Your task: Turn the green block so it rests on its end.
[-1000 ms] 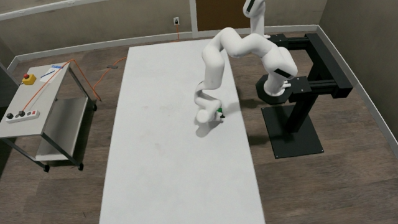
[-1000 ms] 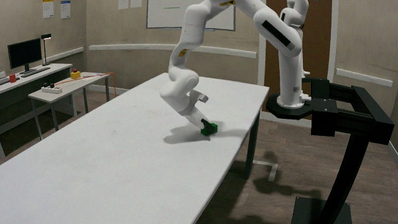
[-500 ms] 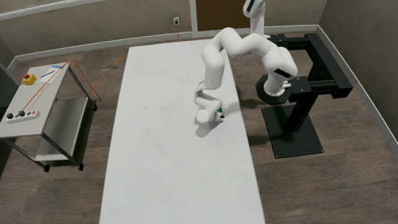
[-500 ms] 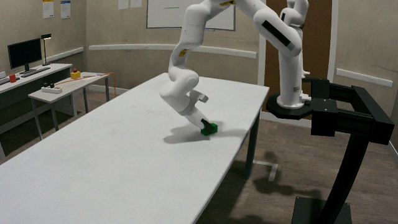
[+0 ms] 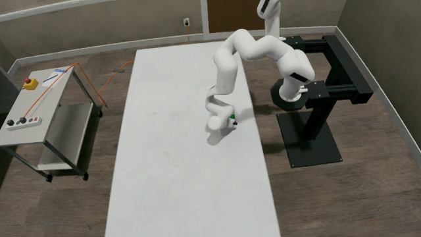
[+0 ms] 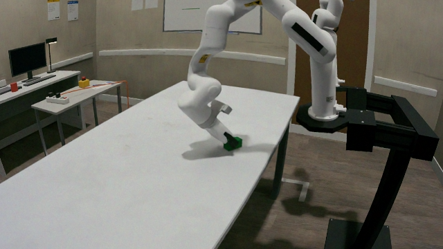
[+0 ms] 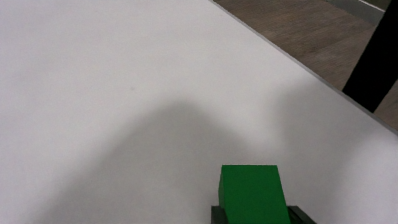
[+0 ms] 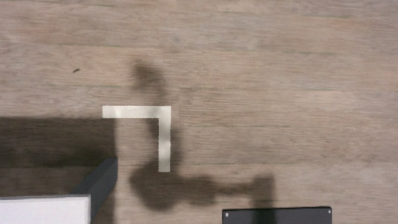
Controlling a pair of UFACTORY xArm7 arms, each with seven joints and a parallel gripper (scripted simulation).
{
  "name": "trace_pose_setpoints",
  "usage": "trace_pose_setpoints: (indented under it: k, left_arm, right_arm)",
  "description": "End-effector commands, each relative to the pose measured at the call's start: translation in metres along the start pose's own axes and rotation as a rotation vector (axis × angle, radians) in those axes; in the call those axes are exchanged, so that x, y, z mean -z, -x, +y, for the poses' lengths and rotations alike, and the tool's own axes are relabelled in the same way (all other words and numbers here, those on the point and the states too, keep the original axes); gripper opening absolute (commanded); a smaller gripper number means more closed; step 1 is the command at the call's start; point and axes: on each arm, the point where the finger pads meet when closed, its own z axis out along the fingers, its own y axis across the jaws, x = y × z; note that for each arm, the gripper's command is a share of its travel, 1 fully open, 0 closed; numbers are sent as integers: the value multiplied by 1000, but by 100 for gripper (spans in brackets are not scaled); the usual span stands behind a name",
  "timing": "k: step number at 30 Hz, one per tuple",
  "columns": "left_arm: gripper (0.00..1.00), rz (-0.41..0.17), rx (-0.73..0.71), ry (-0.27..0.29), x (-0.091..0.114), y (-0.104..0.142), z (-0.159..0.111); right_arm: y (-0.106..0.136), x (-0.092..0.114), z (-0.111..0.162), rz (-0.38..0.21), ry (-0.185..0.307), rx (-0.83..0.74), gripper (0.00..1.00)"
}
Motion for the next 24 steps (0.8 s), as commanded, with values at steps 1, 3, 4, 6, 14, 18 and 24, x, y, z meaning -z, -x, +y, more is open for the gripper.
trace_pose_setpoints:
  k: [1, 3, 4, 6, 14, 18, 24]
  left_arm:
    - [34, -2, -2, -2, 1, 0, -1]
    - [34, -2, -2, -2, 1, 0, -1]
    - [34, -2, -2, -2, 1, 0, -1]
    - [34, -2, -2, -2, 1, 0, -1]
    - [34, -2, -2, -2, 9, -7, -1]
    - [34, -2, -2, -2, 15, -13, -1]
    - [34, -2, -2, -2, 32, -29, -1]
  right_arm:
    - [-1, 2, 0, 5, -1, -1, 100]
    - [-1, 2, 0, 5, -1, -1, 100]
    - [-1, 2, 0, 5, -1, -1, 100]
    - [-1, 2, 0, 5, -1, -1, 100]
    - [-1, 2, 0, 5, -1, -1, 100]
    - [-1, 2, 0, 5, -1, -1, 100]
    - [-1, 2, 0, 5, -1, -1, 100]
